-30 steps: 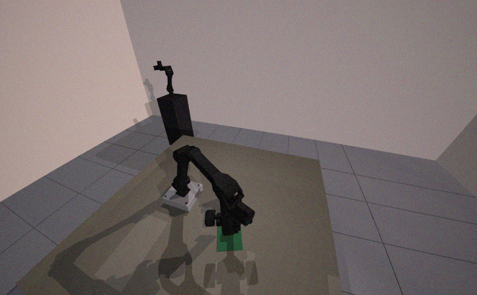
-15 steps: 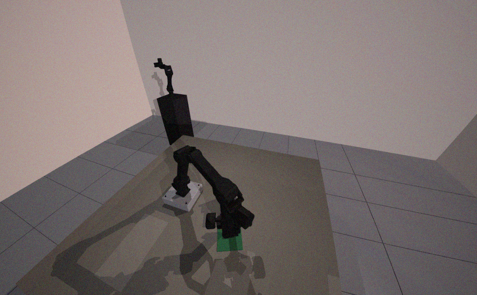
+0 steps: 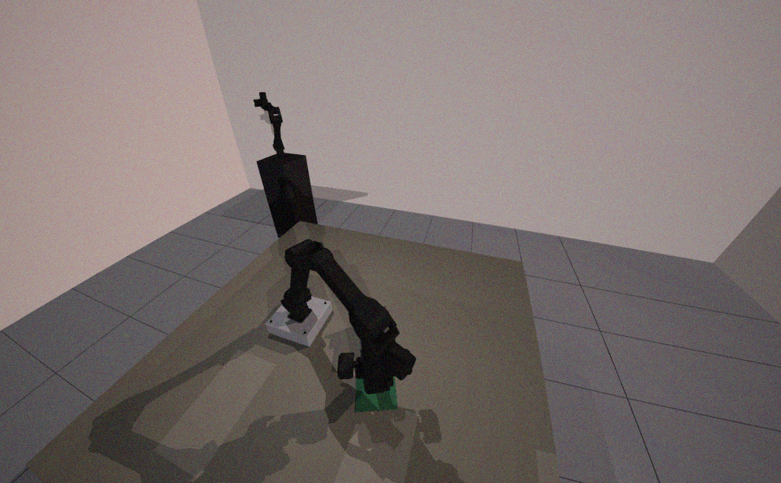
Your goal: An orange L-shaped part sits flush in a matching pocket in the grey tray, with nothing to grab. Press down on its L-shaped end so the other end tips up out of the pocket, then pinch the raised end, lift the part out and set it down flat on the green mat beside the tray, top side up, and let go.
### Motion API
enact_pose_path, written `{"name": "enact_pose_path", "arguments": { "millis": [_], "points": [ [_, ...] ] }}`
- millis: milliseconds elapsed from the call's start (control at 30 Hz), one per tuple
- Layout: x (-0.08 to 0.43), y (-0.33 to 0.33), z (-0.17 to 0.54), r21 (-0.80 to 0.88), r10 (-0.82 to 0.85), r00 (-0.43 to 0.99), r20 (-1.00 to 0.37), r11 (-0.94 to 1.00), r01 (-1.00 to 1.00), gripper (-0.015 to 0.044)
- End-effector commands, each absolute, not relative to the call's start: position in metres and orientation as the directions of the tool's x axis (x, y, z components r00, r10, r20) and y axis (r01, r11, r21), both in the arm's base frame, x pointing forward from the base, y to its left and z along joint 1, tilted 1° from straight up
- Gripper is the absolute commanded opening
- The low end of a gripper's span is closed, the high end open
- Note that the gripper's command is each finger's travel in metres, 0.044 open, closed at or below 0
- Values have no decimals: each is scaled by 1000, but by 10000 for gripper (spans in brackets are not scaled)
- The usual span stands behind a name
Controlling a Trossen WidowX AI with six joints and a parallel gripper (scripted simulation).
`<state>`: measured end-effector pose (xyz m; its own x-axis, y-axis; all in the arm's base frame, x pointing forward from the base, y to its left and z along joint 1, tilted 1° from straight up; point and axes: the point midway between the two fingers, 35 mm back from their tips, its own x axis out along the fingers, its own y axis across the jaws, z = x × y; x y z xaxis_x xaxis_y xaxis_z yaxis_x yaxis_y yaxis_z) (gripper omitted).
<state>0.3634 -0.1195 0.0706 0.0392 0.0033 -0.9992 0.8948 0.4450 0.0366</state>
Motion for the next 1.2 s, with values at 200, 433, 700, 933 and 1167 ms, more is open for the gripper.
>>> {"name": "enact_pose_path", "arguments": {
  "millis": [200, 433, 700, 933, 1167],
  "points": [
    [361, -118, 64, 28, 10, 27, -1000, 446, 895, 0],
    [361, -118, 64, 28, 10, 27, -1000, 446, 895, 0],
    [361, -118, 64, 28, 10, 27, -1000, 446, 895, 0],
    [362, -119, 66, 30, 6, 31, -999, 445, 895, 79],
    [362, -119, 68, 30, 6, 31, -1000, 445, 895, 263]
  ]
}}
